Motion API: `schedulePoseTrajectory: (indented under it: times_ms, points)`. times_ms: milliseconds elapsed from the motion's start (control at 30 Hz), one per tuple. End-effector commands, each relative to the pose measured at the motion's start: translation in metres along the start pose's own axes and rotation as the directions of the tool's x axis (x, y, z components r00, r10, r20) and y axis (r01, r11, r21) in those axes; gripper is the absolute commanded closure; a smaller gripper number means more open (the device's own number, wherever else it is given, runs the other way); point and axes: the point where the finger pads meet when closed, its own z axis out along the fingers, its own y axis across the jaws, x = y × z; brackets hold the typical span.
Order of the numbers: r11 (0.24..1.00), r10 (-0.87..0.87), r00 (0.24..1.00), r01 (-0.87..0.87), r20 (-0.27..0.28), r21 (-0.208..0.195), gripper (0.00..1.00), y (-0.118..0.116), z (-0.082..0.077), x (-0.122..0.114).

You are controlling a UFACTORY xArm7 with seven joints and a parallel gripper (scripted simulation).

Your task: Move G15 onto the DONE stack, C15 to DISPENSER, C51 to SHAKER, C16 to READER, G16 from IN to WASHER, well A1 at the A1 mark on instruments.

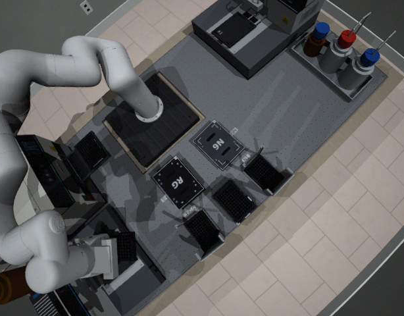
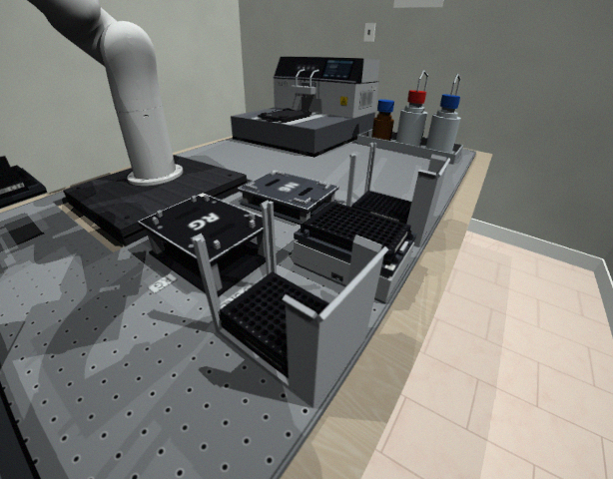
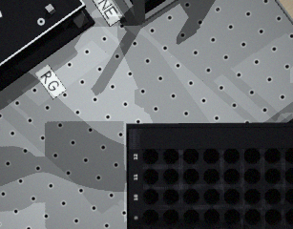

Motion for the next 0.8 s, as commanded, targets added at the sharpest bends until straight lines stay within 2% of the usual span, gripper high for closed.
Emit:
schedulePoseTrajectory:
  times_ms: [0, 467, 767]
  points:
    - [0.999, -0.033, 0.999, 0.033, 0.0, -0.001, 1.0, 0.005, -0.002, -0.003]
    - [0.981, -0.195, 0.981, 0.195, 0.0, -0.001, 1.0, 0.03, -0.003, -0.035]
    - [0.962, -0.275, 0.962, 0.275, 0.0, -0.001, 1.0, 0.038, -0.003, -0.046]
